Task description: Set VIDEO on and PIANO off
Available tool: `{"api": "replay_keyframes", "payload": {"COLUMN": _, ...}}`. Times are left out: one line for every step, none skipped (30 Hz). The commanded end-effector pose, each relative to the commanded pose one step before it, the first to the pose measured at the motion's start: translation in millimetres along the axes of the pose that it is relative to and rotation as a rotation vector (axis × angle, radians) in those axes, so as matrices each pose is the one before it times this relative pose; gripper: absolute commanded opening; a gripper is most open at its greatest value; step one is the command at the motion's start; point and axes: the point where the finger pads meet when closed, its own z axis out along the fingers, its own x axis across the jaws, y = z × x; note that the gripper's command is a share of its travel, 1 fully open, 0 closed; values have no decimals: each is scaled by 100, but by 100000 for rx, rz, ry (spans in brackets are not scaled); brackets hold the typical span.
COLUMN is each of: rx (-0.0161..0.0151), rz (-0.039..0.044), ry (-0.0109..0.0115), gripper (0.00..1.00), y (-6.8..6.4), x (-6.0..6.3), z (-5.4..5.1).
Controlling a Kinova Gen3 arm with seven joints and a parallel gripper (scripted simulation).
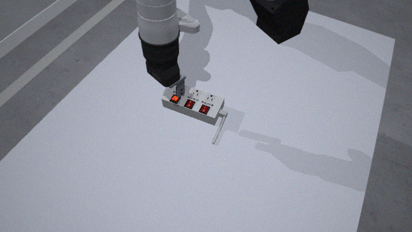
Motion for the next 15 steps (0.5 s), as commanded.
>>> {"api": "replay_keyframes", "payload": {"rx": 563, "rz": 54, "ry": -16, "gripper": 100, "y": -244, "x": 125, "z": 34}}
{"api": "replay_keyframes", "payload": {"rx": 0, "rz": 0, "ry": 0, "gripper": 100, "y": 0, "x": 0, "z": 0}}
{"api": "replay_keyframes", "payload": {"rx": 0, "rz": 0, "ry": 0, "gripper": 100, "y": 0, "x": 0, "z": 0}}
{"api": "replay_keyframes", "payload": {"rx": 0, "rz": 0, "ry": 0, "gripper": 100, "y": 0, "x": 0, "z": 0}}
{"api": "replay_keyframes", "payload": {"rx": 554, "rz": 18, "ry": 4, "gripper": 100, "y": -244, "x": 126, "z": 36}}
{"api": "replay_keyframes", "payload": {"rx": 0, "rz": 0, "ry": 0, "gripper": 100, "y": 0, "x": 0, "z": 0}}
{"api": "replay_keyframes", "payload": {"rx": 0, "rz": 0, "ry": 0, "gripper": 100, "y": 0, "x": 0, "z": 0}}
{"api": "replay_keyframes", "payload": {"rx": 0, "rz": 0, "ry": 0, "gripper": 100, "y": 0, "x": 0, "z": 0}}
{"api": "replay_keyframes", "payload": {"rx": 500, "rz": 17, "ry": 3, "gripper": 100, "y": -220, "x": 113, "z": 33}}
{"api": "replay_keyframes", "payload": {"rx": 0, "rz": 0, "ry": 0, "gripper": 100, "y": 0, "x": 0, "z": 0}}
{"api": "replay_keyframes", "payload": {"rx": 0, "rz": 0, "ry": 0, "gripper": 100, "y": 0, "x": 0, "z": 0}}
{"api": "replay_keyframes", "payload": {"rx": 0, "rz": 0, "ry": 0, "gripper": 100, "y": 0, "x": 0, "z": 0}}
{"api": "replay_keyframes", "payload": {"rx": 448, "rz": 16, "ry": 2, "gripper": 100, "y": -197, "x": 101, "z": 30}}
{"api": "replay_keyframes", "payload": {"rx": 0, "rz": 0, "ry": 0, "gripper": 100, "y": 0, "x": 0, "z": 0}}
{"api": "replay_keyframes", "payload": {"rx": 0, "rz": 0, "ry": 0, "gripper": 100, "y": 0, "x": 0, "z": 0}}
